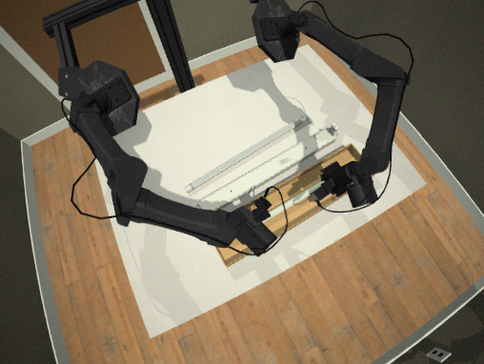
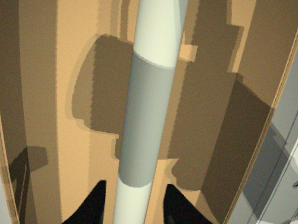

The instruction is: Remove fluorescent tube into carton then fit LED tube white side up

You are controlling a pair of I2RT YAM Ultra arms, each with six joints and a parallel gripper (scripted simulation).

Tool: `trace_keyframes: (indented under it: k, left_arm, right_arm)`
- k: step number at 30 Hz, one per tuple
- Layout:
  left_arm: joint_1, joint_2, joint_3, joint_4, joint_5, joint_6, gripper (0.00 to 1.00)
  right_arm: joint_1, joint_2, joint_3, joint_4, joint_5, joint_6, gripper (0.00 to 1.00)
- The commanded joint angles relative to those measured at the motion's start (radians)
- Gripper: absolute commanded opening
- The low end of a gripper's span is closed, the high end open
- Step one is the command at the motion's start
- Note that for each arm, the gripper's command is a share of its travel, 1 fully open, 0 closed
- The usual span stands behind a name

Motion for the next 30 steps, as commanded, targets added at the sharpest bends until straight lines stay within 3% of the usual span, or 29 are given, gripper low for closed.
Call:
trace_keyframes:
  k: [1,15,17,29,30]
  left_arm:
    - [-0.031,-0.019,0.027,-0.012,0.012,0.002,0.32]
    - [-0.031,-0.017,0.027,-0.012,0.012,0.003,0.32]
    - [-0.021,-0.052,0.022,0.024,0.022,-0.023,0.32]
    - [0.013,-0.167,-0.102,0.121,0.1,-0.207,0.32]
    - [0.006,-0.15,-0.126,0.122,0.101,-0.197,0.32]
  right_arm:
    - [0.026,-0.013,0.002,-0.019,-0.015,0.002,0.32]
    - [0.026,-0.015,-0.002,-0.02,-0.015,0.002,0.32]
    - [-0.011,-0.064,0.015,0.037,-0.02,0.025,0.32]
    - [-0.07,-0.203,-0.104,0.096,-0.124,0.214,0.32]
    - [-0.025,-0.174,-0.137,0.088,-0.134,0.2,0.32]
